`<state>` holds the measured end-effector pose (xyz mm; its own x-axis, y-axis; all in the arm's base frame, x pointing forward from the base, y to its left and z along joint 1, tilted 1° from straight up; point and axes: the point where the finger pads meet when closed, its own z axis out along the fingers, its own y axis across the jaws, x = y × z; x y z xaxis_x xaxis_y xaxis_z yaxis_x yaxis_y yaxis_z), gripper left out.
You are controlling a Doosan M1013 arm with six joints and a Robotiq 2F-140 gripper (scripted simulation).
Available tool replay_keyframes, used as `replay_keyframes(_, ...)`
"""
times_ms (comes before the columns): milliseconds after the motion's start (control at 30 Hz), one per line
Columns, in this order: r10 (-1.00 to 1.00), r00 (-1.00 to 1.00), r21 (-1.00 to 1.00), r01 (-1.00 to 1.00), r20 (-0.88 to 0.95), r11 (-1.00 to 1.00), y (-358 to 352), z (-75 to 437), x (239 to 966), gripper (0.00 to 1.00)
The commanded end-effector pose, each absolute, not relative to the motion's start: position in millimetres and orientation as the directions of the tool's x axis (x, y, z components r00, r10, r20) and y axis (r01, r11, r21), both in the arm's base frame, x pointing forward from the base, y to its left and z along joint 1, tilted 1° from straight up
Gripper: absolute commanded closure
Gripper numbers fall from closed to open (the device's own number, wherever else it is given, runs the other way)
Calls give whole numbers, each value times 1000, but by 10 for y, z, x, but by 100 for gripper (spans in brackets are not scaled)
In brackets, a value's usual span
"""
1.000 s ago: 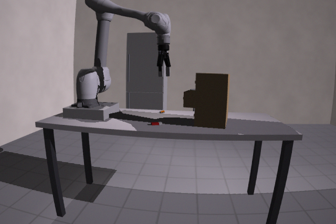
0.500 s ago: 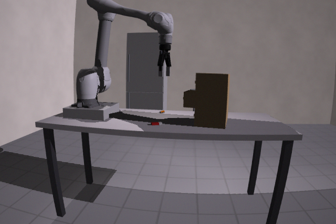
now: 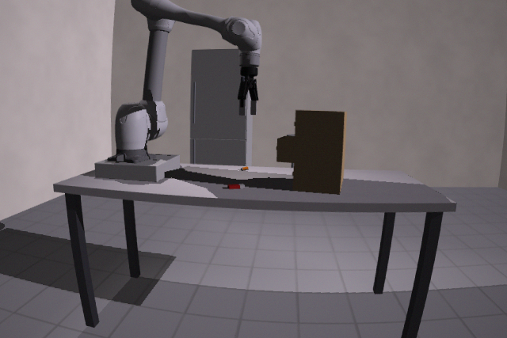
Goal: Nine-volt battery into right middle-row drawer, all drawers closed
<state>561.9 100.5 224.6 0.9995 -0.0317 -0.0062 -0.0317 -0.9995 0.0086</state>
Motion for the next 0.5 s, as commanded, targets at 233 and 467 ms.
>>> replay_keyframes(233,-32,999,9,-32,-6,-999,1005,2247,5619,0)
replay_keyframes(467,-32,999,9,-32,-6,-999,782,2174,4835,0)
